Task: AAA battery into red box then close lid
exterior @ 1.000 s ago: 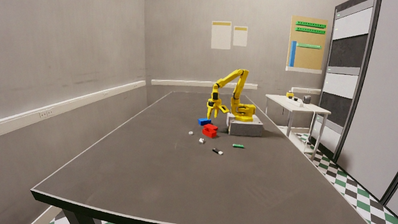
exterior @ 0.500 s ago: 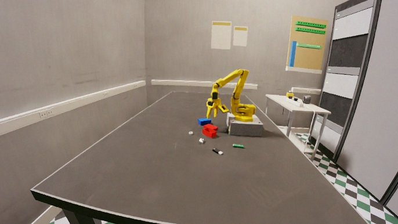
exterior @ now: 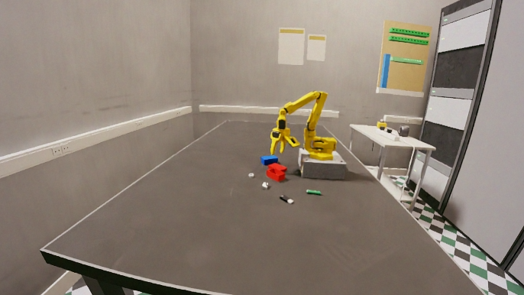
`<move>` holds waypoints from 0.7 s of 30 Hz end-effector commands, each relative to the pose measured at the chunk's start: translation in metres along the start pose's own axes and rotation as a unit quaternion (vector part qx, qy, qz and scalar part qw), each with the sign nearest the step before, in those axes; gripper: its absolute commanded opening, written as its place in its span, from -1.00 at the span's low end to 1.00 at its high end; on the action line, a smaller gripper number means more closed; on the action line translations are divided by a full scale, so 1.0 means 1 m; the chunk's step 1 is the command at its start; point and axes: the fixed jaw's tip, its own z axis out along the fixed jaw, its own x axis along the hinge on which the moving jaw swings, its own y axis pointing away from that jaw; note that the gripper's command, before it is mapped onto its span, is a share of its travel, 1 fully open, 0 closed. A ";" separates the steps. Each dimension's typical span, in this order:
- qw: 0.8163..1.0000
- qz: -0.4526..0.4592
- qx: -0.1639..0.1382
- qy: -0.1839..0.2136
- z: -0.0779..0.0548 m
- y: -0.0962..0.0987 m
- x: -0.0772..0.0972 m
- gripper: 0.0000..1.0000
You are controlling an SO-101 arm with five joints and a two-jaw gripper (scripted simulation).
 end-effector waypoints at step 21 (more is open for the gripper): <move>1.000 0.001 -0.003 -0.005 0.002 0.003 -0.002 -0.40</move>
